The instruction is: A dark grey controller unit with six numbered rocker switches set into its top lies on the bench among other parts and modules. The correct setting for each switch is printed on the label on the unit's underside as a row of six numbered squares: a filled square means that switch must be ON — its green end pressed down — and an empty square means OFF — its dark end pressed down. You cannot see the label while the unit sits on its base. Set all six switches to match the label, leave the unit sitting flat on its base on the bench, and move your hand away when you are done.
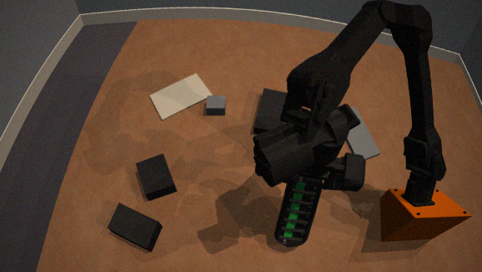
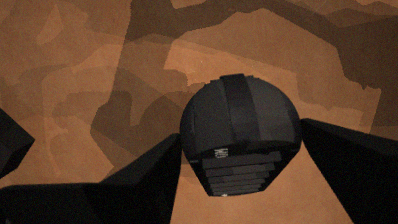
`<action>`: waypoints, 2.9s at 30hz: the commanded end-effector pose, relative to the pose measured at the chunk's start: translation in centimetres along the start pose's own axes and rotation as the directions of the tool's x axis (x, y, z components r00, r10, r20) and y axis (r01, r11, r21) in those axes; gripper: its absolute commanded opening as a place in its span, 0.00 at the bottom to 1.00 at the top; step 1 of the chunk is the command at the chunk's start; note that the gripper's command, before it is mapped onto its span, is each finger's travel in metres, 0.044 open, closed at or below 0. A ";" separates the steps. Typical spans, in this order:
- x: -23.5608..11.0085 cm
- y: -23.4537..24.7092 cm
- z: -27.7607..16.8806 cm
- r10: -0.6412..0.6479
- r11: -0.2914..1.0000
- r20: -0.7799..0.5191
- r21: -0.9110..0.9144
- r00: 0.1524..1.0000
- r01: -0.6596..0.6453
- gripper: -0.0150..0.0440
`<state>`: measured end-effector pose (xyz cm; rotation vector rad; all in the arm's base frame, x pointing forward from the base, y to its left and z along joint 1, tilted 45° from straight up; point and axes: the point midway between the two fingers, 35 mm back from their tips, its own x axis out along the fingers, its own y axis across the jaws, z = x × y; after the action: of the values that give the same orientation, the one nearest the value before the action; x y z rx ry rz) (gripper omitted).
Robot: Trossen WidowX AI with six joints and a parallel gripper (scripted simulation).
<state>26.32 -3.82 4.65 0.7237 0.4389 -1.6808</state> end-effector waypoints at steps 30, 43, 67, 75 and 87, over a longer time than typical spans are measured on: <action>-1.6 0.1 -2.6 0.005 1.000 0.055 0.001 0.998 -0.005 0.82; -2.0 0.1 -3.7 0.005 1.000 0.082 0.002 0.997 -0.005 0.82; -2.7 0.1 -5.6 0.005 1.000 0.130 0.002 0.992 -0.005 0.82; -2.9 0.1 -6.3 0.005 1.000 0.147 0.002 0.989 -0.005 0.83; -3.1 0.1 -7.3 0.005 1.000 0.172 0.002 0.985 -0.005 0.83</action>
<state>28.19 2.76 1.71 0.5659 0.3191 -1.7198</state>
